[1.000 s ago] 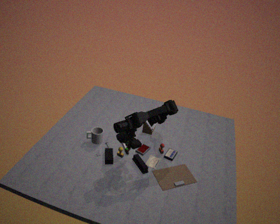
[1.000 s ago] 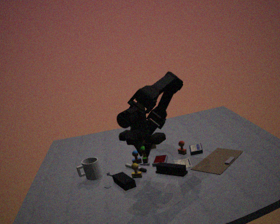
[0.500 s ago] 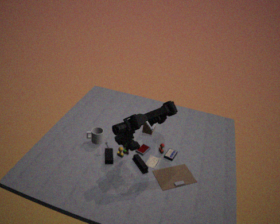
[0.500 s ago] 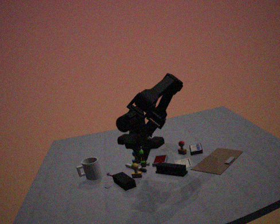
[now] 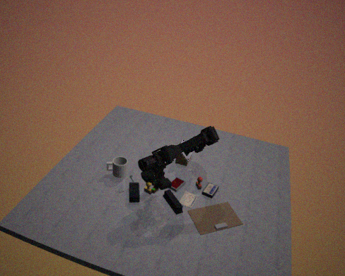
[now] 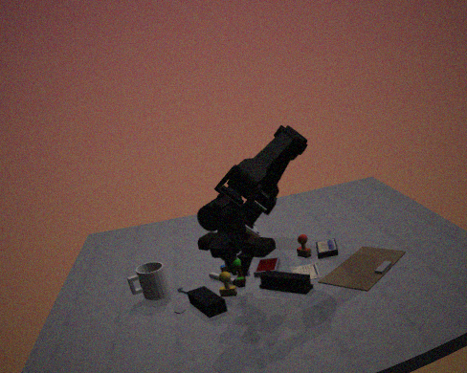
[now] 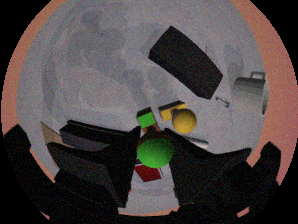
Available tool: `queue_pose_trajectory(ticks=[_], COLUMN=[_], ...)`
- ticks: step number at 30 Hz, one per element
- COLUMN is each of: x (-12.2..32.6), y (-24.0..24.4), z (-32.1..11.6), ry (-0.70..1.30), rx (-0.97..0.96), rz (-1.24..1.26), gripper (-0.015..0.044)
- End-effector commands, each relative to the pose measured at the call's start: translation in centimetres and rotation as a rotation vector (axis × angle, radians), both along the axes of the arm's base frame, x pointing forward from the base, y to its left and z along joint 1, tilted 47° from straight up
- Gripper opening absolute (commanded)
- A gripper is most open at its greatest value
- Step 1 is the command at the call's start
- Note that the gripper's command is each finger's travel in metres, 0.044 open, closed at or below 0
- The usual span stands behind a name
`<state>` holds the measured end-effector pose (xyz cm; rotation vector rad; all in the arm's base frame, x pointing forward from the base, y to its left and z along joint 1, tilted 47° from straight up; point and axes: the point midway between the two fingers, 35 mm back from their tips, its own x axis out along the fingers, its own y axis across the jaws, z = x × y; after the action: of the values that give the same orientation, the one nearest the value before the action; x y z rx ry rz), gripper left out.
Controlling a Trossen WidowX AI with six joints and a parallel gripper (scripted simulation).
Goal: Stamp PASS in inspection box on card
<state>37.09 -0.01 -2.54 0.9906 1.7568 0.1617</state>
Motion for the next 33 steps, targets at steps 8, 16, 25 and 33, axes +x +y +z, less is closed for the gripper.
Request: queue_pose_trajectory(ticks=[8,16,25,33], x=[-0.4,-0.6,-0.4,0.1], y=[1.5,2.3,2.0,0.5], z=[-1.3,-2.0,-1.8,-0.5], ry=[0.007,0.007,0.001,0.001], rx=[0.007,0.008,0.004,0.001], rz=[-0.001,-0.001,0.002,0.0], gripper=[0.0,0.0,0.0184,0.0268])
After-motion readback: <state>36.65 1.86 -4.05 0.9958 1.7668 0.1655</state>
